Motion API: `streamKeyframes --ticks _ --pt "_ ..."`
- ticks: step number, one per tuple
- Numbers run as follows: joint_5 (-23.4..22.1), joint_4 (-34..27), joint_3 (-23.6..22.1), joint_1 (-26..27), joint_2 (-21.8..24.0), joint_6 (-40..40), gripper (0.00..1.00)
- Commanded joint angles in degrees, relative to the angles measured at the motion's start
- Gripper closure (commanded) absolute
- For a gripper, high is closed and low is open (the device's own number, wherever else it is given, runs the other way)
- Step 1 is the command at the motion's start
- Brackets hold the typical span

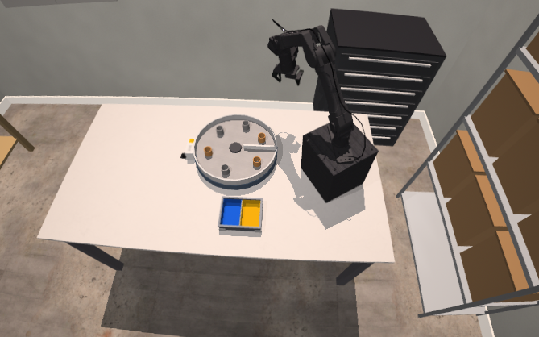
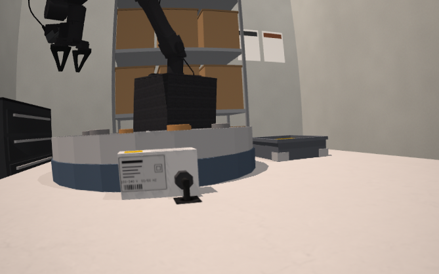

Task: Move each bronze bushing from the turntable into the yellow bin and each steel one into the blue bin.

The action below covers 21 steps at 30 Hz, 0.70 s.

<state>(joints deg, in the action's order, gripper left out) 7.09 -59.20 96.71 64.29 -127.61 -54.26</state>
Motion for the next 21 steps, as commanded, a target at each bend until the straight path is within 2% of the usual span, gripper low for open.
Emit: streamKeyframes --ticks 1,3,4,5,6,7,10,12,13,15,19,21 --pt "-3.0 3.6 -5.6 -8.1 2.8 7.2 0.0" --pt "-4.2 5.3 -6.9 -10.2 3.4 11.6 0.0" --pt "-4.7 6.3 -9.0 -13.8 3.8 12.1 0.0" --pt "-5.4 7.3 -9.4 -13.8 4.1 15.5 0.0" --pt "-6.0 8.3 -11.3 -17.4 4.4 16.3 0.0" --pt "-6.5 9.4 -12.0 -17.4 4.8 19.4 0.0" --pt "-6.7 9.9 -12.2 -17.4 4.9 19.6 0.0" --pt "-9.0 13.1 -16.9 -23.4 6.3 26.9 0.0" --pt "-9.2 13.7 -17.3 -23.4 6.5 27.2 0.0" --pt "-10.4 15.8 -20.8 -27.7 7.6 30.5 0.0" --pt "-11.9 18.8 -23.6 -30.3 8.6 35.6 0.0" --pt "-12.0 19.2 -23.8 -29.3 8.7 35.8 0.0"
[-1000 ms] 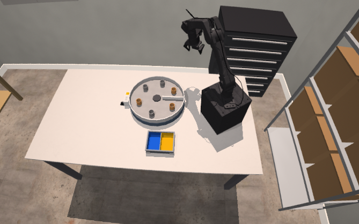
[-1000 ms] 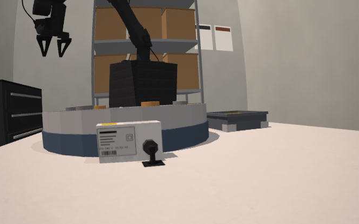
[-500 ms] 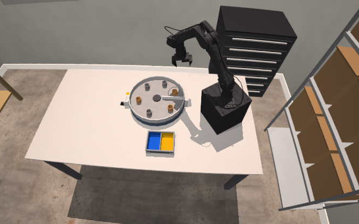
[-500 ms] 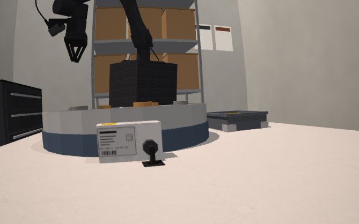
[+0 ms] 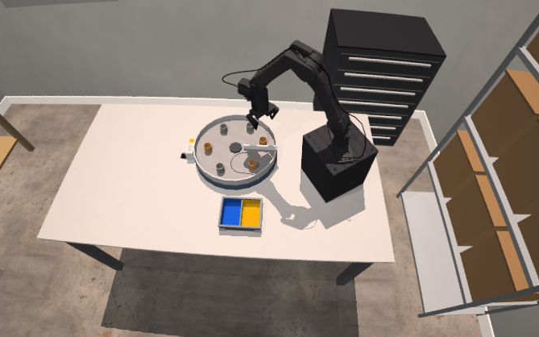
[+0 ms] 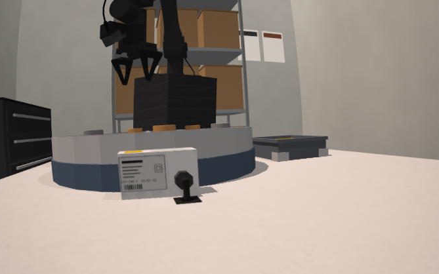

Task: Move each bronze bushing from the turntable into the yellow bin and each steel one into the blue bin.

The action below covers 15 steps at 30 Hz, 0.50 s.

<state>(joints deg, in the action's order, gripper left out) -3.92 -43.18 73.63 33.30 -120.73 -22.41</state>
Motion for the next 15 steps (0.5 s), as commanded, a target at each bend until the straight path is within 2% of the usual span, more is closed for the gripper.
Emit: streamKeyframes --ticks 1,6,7,15 --pt "-0.9 3.3 0.4 1.8 2.1 4.0 0.0" --pt "-1.1 3.5 0.9 1.8 2.1 4.2 0.0" --pt "-1.3 3.6 1.0 1.5 -0.1 4.2 0.0" --pt "-1.0 3.0 1.0 1.1 0.8 4.1 0.0"
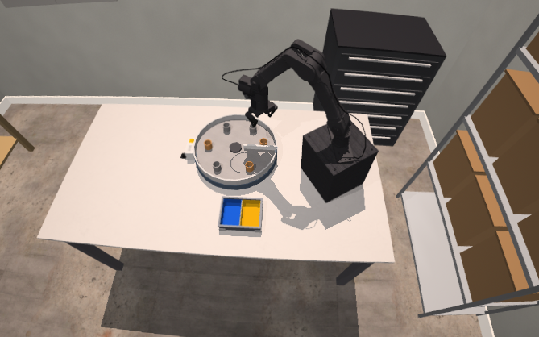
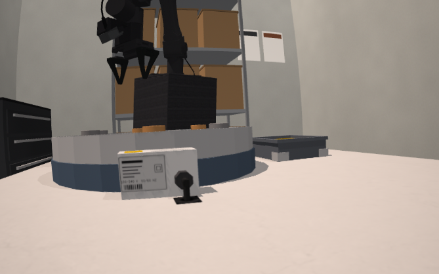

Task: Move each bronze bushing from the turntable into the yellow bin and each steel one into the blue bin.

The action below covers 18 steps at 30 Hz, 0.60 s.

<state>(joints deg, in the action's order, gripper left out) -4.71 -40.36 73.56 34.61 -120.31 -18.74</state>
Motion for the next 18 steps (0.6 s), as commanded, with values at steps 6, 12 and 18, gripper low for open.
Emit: streamKeyframes --ticks 6,12,18 --pt "-0.2 0.2 1.1 -0.2 0.4 0.3 0.89" --pt "-0.2 0.2 1.1 -0.2 0.4 0.3 0.89" --pt "-0.2 0.2 1.1 -0.2 0.4 0.3 0.89"
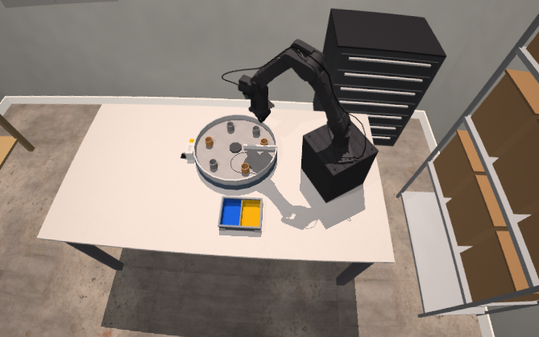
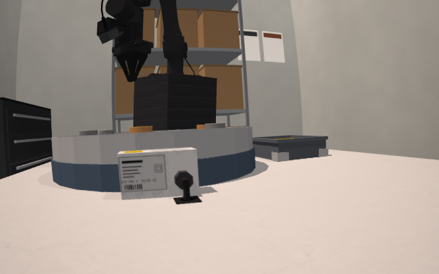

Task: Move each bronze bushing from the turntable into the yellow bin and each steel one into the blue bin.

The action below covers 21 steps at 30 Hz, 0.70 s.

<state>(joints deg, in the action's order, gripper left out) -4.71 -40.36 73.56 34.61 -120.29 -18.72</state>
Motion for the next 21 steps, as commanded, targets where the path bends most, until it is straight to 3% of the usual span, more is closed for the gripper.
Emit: streamKeyframes --ticks 1,17,18,21 --pt "-0.2 0.2 1.1 -0.2 0.4 0.3 0.89" --pt "-0.2 0.2 1.1 -0.2 0.4 0.3 0.89" --pt "-0.2 0.2 1.1 -0.2 0.4 0.3 0.83" --pt "-0.2 0.2 1.1 -0.2 0.4 0.3 0.83"
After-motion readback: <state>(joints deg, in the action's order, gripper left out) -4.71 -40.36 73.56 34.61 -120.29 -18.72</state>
